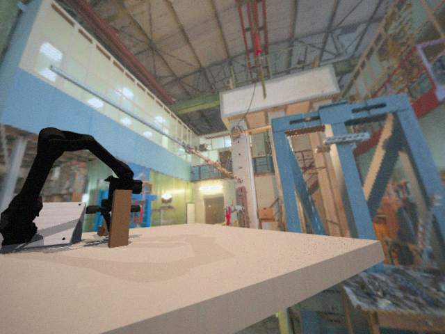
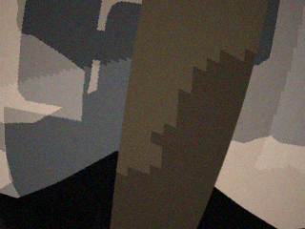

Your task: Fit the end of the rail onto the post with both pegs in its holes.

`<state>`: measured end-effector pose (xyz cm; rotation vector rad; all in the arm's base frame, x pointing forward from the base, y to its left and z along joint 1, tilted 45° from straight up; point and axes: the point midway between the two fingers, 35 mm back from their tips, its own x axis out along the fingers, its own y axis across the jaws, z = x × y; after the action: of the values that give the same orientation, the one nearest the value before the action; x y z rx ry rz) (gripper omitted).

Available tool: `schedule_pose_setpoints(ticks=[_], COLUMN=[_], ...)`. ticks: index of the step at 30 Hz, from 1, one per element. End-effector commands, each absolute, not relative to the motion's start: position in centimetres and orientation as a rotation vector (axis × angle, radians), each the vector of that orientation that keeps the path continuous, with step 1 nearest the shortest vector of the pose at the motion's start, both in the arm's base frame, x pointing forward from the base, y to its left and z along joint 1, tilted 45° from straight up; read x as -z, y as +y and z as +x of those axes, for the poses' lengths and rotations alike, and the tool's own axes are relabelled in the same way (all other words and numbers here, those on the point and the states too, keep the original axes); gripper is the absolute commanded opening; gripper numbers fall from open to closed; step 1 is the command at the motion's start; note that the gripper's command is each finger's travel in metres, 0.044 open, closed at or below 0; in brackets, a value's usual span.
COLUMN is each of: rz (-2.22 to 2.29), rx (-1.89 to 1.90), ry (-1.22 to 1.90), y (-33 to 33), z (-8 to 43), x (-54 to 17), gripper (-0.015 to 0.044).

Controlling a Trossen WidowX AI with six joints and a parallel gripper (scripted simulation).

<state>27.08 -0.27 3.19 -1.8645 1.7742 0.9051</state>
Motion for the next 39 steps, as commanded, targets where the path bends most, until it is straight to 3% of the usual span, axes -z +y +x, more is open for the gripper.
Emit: schedule_pose_setpoints(ticks=[1,39], rz=[-1.857,-1.856], rx=[-0.915,-0.916], ry=[1.759,1.758], y=[0.4,1.7], z=[27.2,27.3], x=[-3.4,-4.7], gripper=[0.0000,0.0000])
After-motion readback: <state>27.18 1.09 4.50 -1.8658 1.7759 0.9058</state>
